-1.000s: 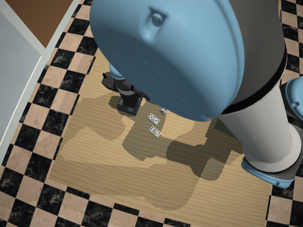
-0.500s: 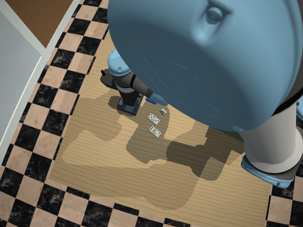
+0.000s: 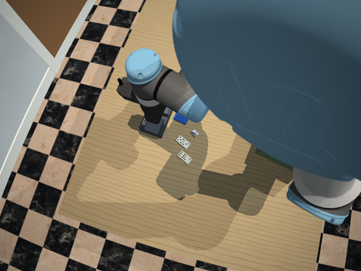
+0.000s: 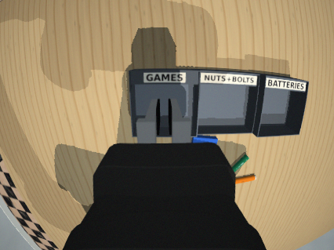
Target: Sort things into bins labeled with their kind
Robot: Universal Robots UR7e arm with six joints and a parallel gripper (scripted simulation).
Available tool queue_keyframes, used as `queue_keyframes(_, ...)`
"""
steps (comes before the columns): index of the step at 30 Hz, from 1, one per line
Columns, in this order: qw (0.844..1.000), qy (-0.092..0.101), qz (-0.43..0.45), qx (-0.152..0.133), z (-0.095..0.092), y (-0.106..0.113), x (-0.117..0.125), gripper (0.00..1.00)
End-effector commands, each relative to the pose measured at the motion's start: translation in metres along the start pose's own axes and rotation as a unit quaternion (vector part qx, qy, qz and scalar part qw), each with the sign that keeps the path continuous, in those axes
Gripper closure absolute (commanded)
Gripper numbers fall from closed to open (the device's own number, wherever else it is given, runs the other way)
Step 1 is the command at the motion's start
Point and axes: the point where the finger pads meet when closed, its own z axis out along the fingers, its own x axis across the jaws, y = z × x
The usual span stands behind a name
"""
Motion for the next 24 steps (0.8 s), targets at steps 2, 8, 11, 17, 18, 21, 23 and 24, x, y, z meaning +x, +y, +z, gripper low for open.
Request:
queue_keyframes(2, 1.000, 0.000, 0.000, 0.001, -0.039, -0.001, 0.000, 0.69)
queue_keyframes(8, 1.000, 0.000, 0.000, 0.001, -0.089, -0.001, 0.000, 0.69)
queue_keyframes(11, 1.000, 0.000, 0.000, 0.001, -0.114, -0.001, 0.000, 0.69)
queue_keyframes(17, 1.000, 0.000, 0.000, 0.001, -0.124, -0.001, 0.000, 0.69)
queue_keyframes(18, 1.000, 0.000, 0.000, 0.001, -0.124, -0.001, 0.000, 0.69)
queue_keyframes(21, 1.000, 0.000, 0.000, 0.001, -0.124, -0.001, 0.000, 0.69)
queue_keyframes(23, 1.000, 0.000, 0.000, 0.001, -0.124, -0.001, 0.000, 0.69)
queue_keyframes(24, 1.000, 0.000, 0.000, 0.001, -0.124, -0.001, 0.000, 0.69)
